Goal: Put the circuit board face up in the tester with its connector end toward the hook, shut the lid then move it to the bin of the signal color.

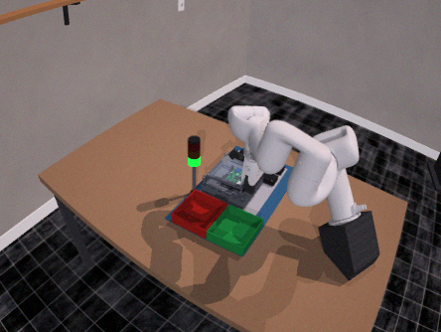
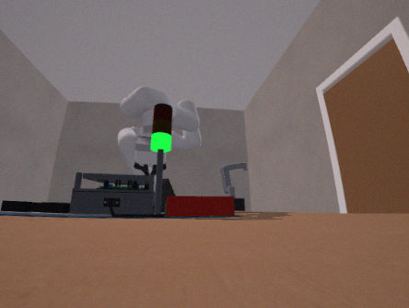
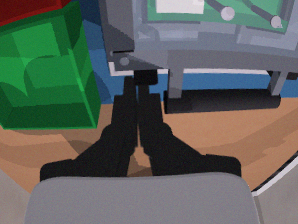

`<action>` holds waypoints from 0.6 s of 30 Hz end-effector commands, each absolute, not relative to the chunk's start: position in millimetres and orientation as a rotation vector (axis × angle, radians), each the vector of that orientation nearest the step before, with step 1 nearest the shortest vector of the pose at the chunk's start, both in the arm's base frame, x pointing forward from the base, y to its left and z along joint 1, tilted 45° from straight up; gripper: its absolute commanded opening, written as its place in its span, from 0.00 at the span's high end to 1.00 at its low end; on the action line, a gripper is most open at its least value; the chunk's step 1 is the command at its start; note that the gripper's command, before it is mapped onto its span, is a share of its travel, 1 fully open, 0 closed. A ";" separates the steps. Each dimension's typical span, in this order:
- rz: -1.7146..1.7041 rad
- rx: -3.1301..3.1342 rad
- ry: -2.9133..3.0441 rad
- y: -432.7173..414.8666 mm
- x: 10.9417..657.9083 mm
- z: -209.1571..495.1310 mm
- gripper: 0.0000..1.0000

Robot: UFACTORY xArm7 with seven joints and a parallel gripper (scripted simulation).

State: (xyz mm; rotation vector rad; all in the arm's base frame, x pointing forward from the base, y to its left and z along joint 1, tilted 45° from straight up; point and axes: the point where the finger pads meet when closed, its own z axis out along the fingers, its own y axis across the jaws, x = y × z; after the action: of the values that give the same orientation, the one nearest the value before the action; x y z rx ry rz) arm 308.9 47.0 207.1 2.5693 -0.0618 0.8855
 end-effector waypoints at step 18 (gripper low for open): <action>0.889 2.569 -0.060 70.2 276.6 247.6 1.00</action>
State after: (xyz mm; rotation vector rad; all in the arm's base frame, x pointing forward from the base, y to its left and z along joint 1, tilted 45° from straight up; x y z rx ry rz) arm 285.1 63.9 236.8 2.5677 -0.0625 0.8880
